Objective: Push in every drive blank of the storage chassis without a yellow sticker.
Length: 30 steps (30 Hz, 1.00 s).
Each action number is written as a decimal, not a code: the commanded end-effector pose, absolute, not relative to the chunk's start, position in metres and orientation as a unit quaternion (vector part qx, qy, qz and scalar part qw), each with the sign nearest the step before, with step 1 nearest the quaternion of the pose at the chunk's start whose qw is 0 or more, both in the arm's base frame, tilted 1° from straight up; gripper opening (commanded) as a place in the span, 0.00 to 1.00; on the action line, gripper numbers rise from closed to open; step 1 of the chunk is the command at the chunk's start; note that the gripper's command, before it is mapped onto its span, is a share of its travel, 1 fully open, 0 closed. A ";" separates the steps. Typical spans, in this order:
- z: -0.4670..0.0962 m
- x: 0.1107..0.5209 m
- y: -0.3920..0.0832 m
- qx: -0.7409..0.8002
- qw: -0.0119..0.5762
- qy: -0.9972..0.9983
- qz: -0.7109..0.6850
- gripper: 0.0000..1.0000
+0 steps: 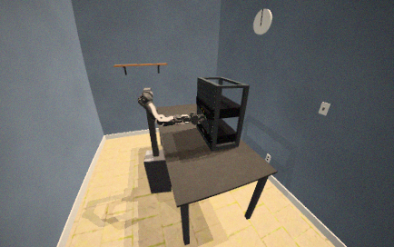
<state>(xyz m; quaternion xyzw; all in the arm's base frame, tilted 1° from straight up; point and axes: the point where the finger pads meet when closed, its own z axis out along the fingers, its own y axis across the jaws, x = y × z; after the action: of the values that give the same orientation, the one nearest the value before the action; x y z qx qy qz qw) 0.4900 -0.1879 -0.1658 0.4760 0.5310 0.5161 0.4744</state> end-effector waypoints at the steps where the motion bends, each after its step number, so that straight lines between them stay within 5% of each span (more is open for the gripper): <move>1: -0.164 0.493 -0.183 0.472 0.471 0.534 0.519 0.00; 30: -0.161 0.505 -0.179 0.472 0.471 0.534 0.519 0.00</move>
<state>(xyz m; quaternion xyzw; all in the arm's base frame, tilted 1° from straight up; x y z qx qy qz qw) 0.5026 -0.1864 -0.1658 0.4798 0.5316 0.5114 0.4751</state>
